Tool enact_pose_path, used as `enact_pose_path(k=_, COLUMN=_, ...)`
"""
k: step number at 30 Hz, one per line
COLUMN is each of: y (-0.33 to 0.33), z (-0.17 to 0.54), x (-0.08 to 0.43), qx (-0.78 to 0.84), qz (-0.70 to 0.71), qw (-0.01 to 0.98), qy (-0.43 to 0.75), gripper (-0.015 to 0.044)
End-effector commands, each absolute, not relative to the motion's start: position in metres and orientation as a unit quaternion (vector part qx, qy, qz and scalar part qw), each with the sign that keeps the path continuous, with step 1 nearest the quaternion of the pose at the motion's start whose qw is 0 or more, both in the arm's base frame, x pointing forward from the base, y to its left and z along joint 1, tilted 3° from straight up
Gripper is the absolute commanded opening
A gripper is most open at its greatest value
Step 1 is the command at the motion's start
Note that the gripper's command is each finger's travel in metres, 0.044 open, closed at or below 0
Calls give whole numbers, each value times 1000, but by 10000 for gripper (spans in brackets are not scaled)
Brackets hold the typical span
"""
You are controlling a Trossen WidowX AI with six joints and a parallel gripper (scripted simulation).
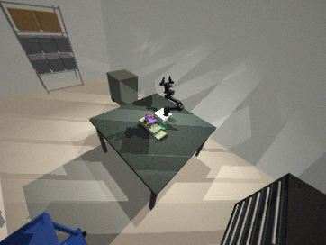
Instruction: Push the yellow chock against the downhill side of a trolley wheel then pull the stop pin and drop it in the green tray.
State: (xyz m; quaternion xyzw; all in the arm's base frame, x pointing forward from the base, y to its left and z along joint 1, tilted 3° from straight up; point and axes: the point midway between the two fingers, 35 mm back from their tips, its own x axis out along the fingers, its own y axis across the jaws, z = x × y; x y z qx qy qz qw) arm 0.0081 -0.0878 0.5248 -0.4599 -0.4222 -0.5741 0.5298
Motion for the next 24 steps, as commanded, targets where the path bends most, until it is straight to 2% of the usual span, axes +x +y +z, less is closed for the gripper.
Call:
enact_pose_path(k=1, y=-90, z=525, x=9, qx=-456, qz=-574, qw=534, qy=-421, gripper=374)
enact_pose_path(k=8, y=-171, z=503, x=46, qx=-301, qz=-552, qw=685, qy=-368, gripper=190)
enact_pose_path(k=16, y=-244, z=441, x=109, qx=-79, qz=-510, qw=814, qy=-267, gripper=190)
enact_pose_path(k=24, y=-272, z=354, x=171, qx=148, qz=-468, qw=861, qy=-132, gripper=190)
